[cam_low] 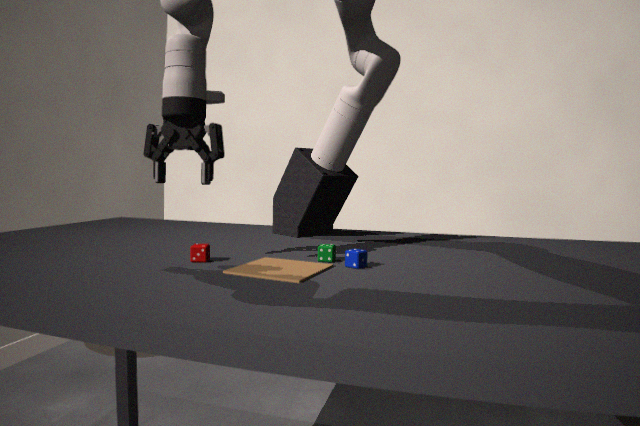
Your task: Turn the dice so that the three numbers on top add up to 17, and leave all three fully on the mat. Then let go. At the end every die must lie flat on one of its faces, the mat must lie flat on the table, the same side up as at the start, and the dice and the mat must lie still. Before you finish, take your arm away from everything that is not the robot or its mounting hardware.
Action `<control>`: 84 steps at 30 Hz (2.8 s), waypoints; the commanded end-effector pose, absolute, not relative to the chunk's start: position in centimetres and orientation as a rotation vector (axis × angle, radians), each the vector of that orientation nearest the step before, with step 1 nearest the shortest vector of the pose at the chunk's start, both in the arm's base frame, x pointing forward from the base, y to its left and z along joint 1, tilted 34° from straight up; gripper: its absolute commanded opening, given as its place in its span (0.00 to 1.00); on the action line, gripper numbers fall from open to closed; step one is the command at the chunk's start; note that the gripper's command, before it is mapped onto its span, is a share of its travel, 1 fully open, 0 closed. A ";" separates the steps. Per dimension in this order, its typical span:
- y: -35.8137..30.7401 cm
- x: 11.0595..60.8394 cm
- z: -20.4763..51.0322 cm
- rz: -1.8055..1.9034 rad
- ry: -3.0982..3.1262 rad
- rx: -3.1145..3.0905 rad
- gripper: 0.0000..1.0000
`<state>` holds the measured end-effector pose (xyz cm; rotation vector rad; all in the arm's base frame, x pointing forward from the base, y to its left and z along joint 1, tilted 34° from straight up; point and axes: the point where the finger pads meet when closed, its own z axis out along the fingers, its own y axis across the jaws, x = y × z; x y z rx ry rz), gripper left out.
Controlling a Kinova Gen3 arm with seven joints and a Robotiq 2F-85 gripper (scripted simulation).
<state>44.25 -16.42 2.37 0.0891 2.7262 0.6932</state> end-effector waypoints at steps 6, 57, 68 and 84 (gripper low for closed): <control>-14.0 45.7 -2.0 0.702 2.731 0.088 1.00; -12.3 47.0 -5.0 0.702 2.731 0.088 1.00; -11.7 46.7 -4.8 0.702 2.731 0.088 1.00; -6.5 44.4 -2.8 0.702 2.731 0.088 1.00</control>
